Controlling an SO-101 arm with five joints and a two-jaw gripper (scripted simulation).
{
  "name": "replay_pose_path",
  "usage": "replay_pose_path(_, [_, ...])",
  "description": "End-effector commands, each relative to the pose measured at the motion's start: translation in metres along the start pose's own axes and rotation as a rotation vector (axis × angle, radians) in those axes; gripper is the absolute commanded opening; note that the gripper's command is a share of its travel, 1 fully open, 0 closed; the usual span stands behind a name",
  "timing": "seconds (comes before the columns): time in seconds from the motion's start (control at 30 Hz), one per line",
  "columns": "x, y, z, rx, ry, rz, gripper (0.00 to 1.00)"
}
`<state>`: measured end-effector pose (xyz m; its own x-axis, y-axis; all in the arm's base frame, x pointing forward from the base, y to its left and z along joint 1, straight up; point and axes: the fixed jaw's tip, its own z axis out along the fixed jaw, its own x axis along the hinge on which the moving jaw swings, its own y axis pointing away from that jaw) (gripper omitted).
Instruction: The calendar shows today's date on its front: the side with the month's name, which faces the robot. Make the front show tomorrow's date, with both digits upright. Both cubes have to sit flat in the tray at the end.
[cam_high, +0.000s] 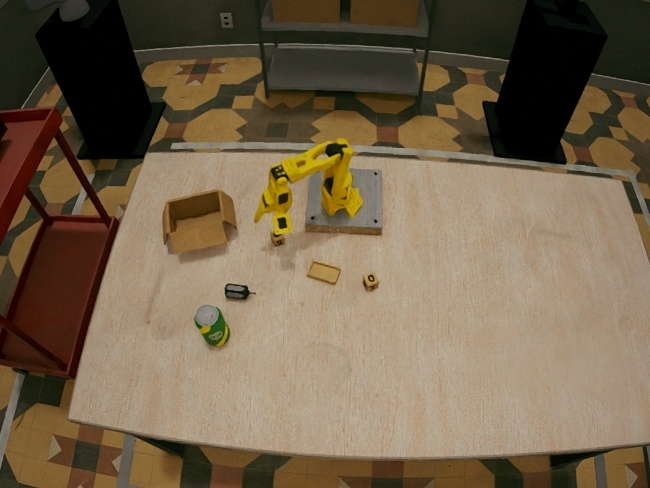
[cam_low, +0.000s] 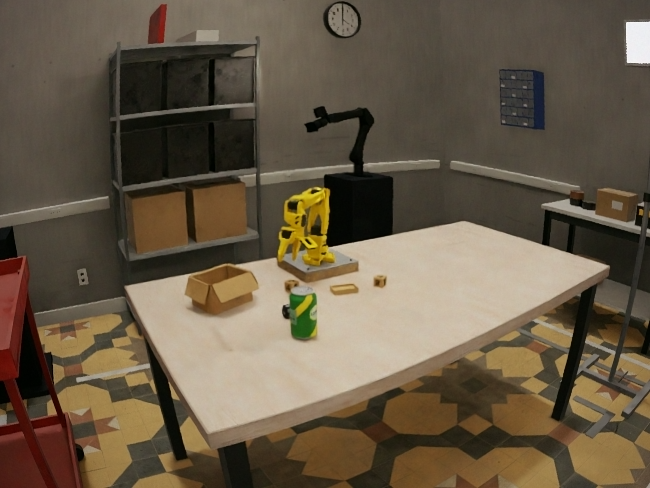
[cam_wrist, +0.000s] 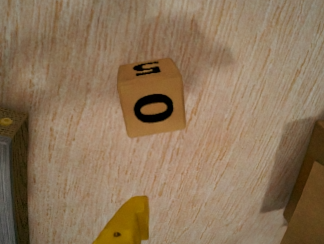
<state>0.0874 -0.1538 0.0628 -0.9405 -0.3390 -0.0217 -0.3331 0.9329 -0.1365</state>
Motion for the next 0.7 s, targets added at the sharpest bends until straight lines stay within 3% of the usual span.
replay_pose_path(0.0, [0.0, -0.007, -0.014, 0.091, -0.015, -0.003, 0.35])
replay_pose_path(0.03, [0.0, -0.007, -0.014, 0.091, -0.015, -0.003, 0.35])
replay_pose_path(0.2, [-0.001, -0.014, -0.036, 0.234, -0.038, -0.003, 0.35])
replay_pose_path(0.33, [-0.002, -0.017, -0.047, 0.309, -0.05, -0.003, 0.35])
replay_pose_path(0.67, [-0.002, -0.017, -0.052, 0.338, -0.055, -0.003, 0.35])
